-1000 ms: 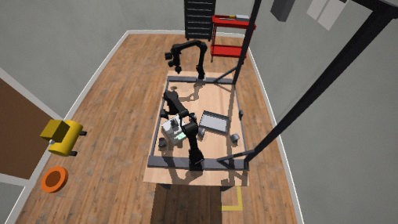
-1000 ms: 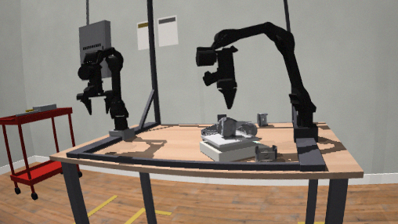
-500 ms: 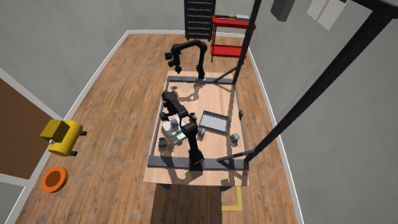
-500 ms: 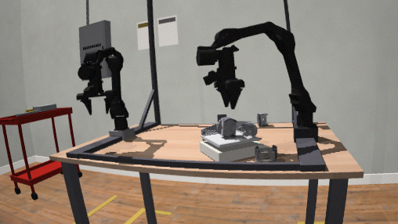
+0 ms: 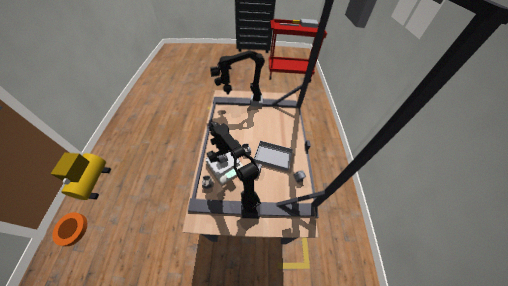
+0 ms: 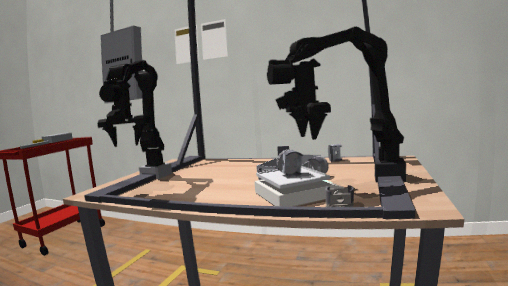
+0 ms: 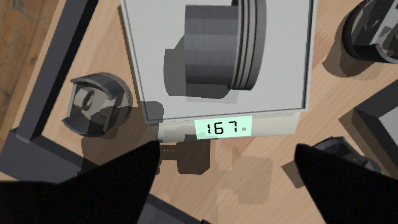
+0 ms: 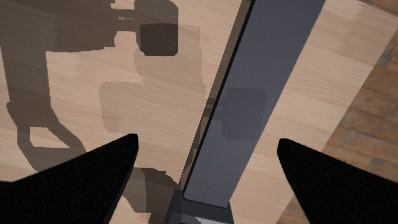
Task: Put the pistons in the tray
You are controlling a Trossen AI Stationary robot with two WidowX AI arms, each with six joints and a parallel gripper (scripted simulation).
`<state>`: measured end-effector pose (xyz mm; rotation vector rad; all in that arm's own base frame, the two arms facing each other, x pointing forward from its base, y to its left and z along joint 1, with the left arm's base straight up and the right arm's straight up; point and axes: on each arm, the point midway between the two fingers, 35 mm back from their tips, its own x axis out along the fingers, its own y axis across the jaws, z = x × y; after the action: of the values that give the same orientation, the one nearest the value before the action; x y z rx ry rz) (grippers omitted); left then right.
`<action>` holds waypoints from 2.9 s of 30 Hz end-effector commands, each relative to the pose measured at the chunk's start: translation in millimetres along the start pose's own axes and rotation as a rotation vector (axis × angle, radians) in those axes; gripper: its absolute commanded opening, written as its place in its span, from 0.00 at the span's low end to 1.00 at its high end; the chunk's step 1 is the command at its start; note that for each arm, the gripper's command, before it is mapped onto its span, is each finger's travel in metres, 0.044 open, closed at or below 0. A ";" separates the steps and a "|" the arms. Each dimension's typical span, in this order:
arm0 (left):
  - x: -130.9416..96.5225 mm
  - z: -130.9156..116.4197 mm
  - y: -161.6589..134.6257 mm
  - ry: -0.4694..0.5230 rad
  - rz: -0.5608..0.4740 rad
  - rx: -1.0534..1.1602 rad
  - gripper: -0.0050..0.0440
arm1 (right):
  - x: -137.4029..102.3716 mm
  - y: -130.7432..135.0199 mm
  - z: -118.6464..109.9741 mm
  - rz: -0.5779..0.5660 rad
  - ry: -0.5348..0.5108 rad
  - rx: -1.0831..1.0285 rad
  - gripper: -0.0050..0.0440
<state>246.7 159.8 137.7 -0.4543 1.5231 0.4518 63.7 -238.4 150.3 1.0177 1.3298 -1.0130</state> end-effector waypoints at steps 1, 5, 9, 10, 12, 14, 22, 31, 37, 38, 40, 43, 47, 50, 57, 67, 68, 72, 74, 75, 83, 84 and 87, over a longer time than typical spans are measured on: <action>-4.1 -16.0 -3.8 -0.110 0.007 -0.019 0.87 | -8.3 -0.2 4.9 0.002 -0.032 0.001 0.92; 7.7 -31.7 -9.0 -0.210 0.011 -0.046 0.87 | -8.3 -0.2 4.9 0.002 -0.032 0.001 0.92; 13.6 -39.6 -11.6 -0.260 0.012 -0.060 0.87 | -8.3 -0.2 4.9 0.002 -0.032 0.001 0.92; 16.5 -43.5 -13.0 -0.285 0.013 -0.067 0.87 | -8.3 -0.2 4.9 0.002 -0.032 0.001 0.92; 22.4 -51.4 -15.6 -0.335 0.015 -0.081 0.87 | -8.3 -0.2 4.9 0.002 -0.032 0.001 0.92; 28.2 -59.3 -18.2 -0.385 0.017 -0.094 0.87 | -8.3 -0.2 4.9 0.002 -0.032 0.001 0.92; 36.3 -70.0 -22.1 -0.412 0.020 -0.101 0.87 | -8.3 -0.2 4.9 0.002 -0.032 0.001 0.92; 30.3 -63.7 -22.0 -0.418 0.016 -0.098 0.87 | -8.3 -0.2 4.9 0.002 -0.032 0.001 0.92; 31.7 -63.4 -21.6 -0.401 0.013 -0.097 0.87 | -8.3 -0.2 4.9 0.002 -0.032 0.001 0.92; 31.8 -63.4 -21.6 -0.400 0.012 -0.097 0.87 | -8.3 -0.2 4.9 0.002 -0.032 0.001 0.92; 32.0 -63.3 -21.4 -0.398 0.013 -0.098 0.87 | -8.3 -0.2 4.9 0.002 -0.032 0.001 0.92; 32.1 -63.3 -21.4 -0.397 0.013 -0.098 0.87 | -8.3 -0.2 4.9 0.002 -0.032 0.001 0.92; 31.9 -63.2 -21.6 -0.398 0.013 -0.097 0.87 | -8.3 -0.2 4.9 0.002 -0.032 0.001 0.92; 32.7 -63.6 -21.3 -0.394 0.013 -0.097 0.87 | -8.3 -0.2 4.9 0.002 -0.032 0.001 0.92; 35.0 -65.9 -21.1 -0.390 0.015 -0.097 0.87 | -8.3 -0.2 4.9 0.002 -0.032 0.001 0.92; 35.2 -65.9 -20.9 -0.388 0.015 -0.097 0.87 | -8.3 -0.2 4.9 0.002 -0.032 0.001 0.92; 35.2 -65.9 -20.9 -0.388 0.015 -0.097 0.87 | -8.3 -0.2 4.9 0.002 -0.032 0.001 0.92; 35.3 -65.9 -20.9 -0.387 0.015 -0.097 0.87 | -8.3 -0.2 4.9 0.002 -0.032 0.001 0.92; 35.4 -65.9 -20.9 -0.386 0.015 -0.097 0.87 | -8.3 -0.2 4.9 0.002 -0.032 0.001 0.92; 35.4 -65.8 -20.9 -0.386 0.015 -0.097 0.87 | -8.3 -0.2 4.9 0.002 -0.032 0.001 0.92; 35.5 -65.8 -20.9 -0.385 0.015 -0.097 0.87 | -8.3 -0.2 4.9 0.002 -0.032 0.001 0.92; 35.5 -65.8 -20.9 -0.385 0.015 -0.097 0.87 | -8.3 -0.2 4.9 0.002 -0.032 0.001 0.92; 29.5 -60.3 -20.6 -0.363 0.014 -0.084 0.87 | -8.3 -0.2 4.9 0.002 -0.032 0.001 0.92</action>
<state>198.8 103.4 94.9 -0.4056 1.1650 0.5871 63.7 -238.4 150.3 1.0177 1.3298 -1.0130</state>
